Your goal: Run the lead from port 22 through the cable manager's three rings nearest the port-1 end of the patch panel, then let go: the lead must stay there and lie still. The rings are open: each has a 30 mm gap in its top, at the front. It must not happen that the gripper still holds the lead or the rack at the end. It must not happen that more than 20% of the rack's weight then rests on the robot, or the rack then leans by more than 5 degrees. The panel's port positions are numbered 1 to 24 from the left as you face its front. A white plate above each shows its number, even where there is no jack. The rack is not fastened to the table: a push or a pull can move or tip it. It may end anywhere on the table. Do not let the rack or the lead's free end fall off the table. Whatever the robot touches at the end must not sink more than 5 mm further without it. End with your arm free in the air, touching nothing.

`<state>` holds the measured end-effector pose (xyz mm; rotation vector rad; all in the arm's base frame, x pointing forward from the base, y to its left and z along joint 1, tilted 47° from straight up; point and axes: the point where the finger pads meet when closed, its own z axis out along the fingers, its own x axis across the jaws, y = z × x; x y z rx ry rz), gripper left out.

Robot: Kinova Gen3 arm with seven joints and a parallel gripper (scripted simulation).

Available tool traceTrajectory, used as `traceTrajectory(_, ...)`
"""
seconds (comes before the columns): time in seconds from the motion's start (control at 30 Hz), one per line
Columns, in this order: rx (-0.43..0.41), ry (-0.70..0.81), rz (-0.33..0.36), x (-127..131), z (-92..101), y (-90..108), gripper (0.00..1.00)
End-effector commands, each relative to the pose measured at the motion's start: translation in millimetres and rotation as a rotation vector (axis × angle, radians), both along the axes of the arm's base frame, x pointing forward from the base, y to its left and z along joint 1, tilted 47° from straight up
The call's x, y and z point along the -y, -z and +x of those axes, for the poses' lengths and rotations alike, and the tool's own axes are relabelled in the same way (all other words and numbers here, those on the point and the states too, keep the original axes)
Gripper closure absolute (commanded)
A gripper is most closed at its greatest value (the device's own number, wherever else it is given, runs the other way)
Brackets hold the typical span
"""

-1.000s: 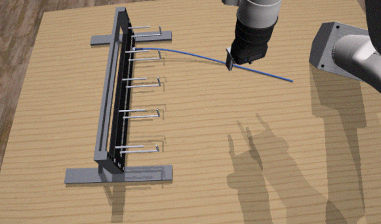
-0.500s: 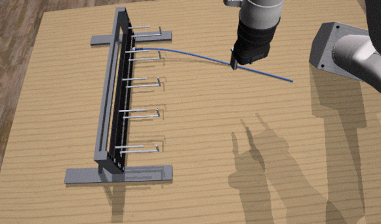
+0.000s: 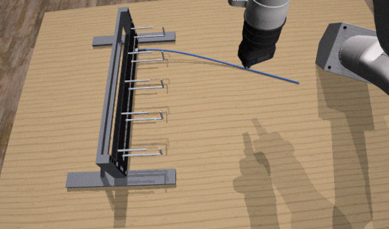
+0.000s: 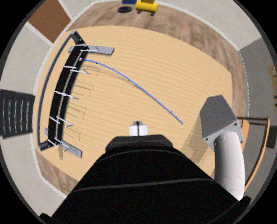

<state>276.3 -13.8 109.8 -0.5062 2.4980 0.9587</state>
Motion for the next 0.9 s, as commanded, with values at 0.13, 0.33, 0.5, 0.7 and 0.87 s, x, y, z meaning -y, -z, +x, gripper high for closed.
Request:
traceTrajectory(0.13,0.001,0.001,-0.001,0.5,0.2,-0.1,1.0)
traceTrajectory(0.33,0.001,0.001,-0.001,0.5,0.2,-0.1,1.0)
traceTrajectory(0.5,0.001,0.001,-0.001,0.5,0.1,-0.1,1.0)
traceTrajectory(0.7,0.005,-0.003,-0.003,1.2,-0.1,0.6,1.0)
traceTrajectory(0.87,0.028,-0.029,-0.014,5.0,-1.7,4.6,1.0)
